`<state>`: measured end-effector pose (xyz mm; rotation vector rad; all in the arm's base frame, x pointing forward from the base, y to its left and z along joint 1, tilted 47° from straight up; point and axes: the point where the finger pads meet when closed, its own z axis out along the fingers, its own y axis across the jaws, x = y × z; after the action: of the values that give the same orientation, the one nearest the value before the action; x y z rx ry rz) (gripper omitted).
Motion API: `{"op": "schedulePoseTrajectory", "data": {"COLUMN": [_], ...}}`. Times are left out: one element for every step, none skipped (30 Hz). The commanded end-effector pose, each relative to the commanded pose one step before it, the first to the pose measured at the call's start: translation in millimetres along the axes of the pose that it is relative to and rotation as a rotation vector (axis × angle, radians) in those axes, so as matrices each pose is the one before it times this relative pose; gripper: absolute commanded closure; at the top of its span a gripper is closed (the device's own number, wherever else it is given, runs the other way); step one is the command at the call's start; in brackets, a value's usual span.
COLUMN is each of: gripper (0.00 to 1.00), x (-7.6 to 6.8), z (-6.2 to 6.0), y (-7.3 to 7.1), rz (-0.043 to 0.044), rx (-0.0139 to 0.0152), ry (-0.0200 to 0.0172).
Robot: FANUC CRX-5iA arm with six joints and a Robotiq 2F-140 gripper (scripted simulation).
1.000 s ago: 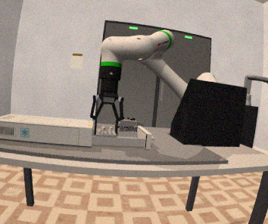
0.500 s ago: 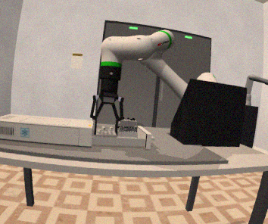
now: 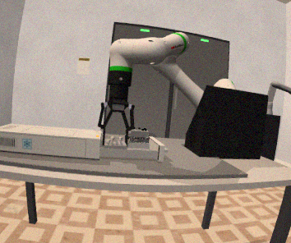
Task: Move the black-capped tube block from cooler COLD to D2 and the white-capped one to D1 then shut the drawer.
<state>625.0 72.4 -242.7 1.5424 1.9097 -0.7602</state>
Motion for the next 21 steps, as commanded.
{"op": "schedulePoseTrajectory", "data": {"gripper": [0.9,0.9,0.9,0.9,0.9,0.9,0.9,0.9,0.9,0.9,0.9,0.9,0.9,0.9,0.9,0.9,0.9,0.9,0.9,0.9,0.9], "x": [0.23,0.0,0.0,0.0,0.0,0.0,0.0,0.0,0.0,0.0,0.0,0.0,0.0,0.0,0.0,0.0,0.0,0.0,0.0,0.0,0.0], "z": [-2.29,-0.33,-0.33,-0.33,-0.33,-0.33,0.0,0.0,-0.34,-0.33,-0.33,-0.33,-0.33,-0.33,-0.33,-0.33,-0.33,-0.33,-0.33,-0.33,-0.01], "y": [1.06,0.0,0.0,0.0,0.0,0.0,0.0,0.0,0.0,0.0,0.0,0.0,0.0,0.0,0.0,0.0,0.0,0.0,0.0,0.0,0.0], "rz": [0.00001,0.0,0.0,0.0,0.0,0.0,0.0,0.0,0.0,0.0,0.0,0.0,0.0,0.0,0.0,0.0,0.0,0.0,0.0,0.0,0.0], "rx": [-0.00279,0.0,0.0,0.0,0.0,0.0,0.0,0.0,0.0,0.0,0.0,0.0,0.0,0.0,0.0,0.0,0.0,0.0,0.0,0.0,0.0], "ry": [0.00063,0.0,0.0,0.0,0.0,0.0,0.0,0.0,0.0,0.0,0.0,0.0,0.0,0.0,0.0,0.0,0.0,0.0,0.0,0.0,0.0]}}
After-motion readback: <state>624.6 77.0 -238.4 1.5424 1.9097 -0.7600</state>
